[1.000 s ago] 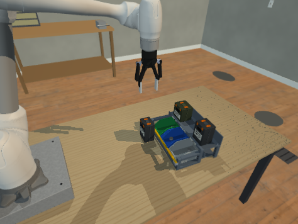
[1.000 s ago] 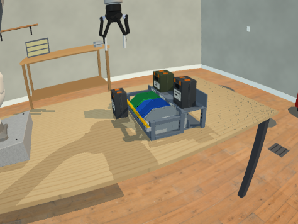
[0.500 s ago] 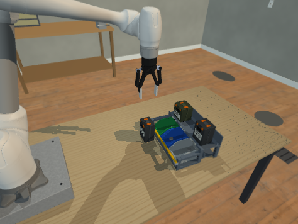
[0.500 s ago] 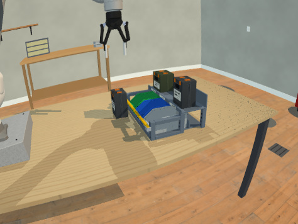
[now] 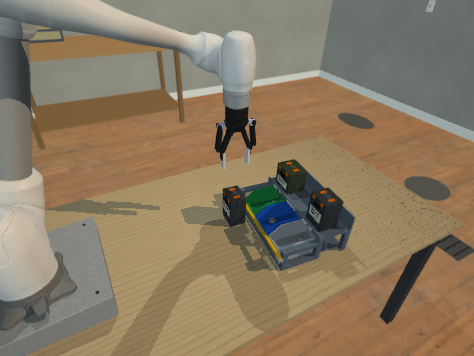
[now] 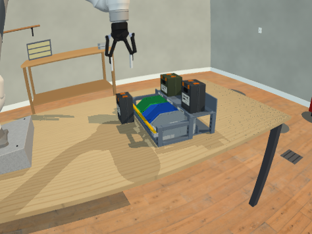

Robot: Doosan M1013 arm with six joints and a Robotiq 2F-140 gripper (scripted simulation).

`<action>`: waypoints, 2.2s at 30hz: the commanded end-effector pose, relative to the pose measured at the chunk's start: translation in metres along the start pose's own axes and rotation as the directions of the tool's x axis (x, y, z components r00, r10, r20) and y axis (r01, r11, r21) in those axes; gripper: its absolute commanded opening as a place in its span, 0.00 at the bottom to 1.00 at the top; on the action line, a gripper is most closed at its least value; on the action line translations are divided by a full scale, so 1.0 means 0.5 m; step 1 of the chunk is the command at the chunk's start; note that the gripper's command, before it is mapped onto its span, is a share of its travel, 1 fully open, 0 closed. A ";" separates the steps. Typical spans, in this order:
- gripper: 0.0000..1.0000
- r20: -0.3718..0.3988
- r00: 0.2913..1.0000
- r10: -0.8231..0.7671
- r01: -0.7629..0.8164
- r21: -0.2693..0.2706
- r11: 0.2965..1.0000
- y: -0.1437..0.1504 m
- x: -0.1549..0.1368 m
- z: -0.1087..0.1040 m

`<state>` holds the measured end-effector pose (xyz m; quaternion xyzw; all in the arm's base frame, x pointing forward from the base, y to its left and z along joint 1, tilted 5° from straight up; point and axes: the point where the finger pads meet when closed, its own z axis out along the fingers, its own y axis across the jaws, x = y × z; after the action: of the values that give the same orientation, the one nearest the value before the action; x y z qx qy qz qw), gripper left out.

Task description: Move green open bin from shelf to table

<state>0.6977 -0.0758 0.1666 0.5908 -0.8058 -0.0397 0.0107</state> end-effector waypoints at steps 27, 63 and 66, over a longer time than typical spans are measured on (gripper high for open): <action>0.57 0.000 1.000 0.000 0.000 0.000 1.000 0.000 0.001 0.086; 0.57 0.000 1.000 0.000 0.000 0.000 1.000 0.000 0.001 0.071; 0.57 0.000 1.000 0.000 0.000 0.000 1.000 0.000 0.001 0.071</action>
<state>0.6952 -0.0742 0.1312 0.5908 -0.8057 -0.0398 0.0107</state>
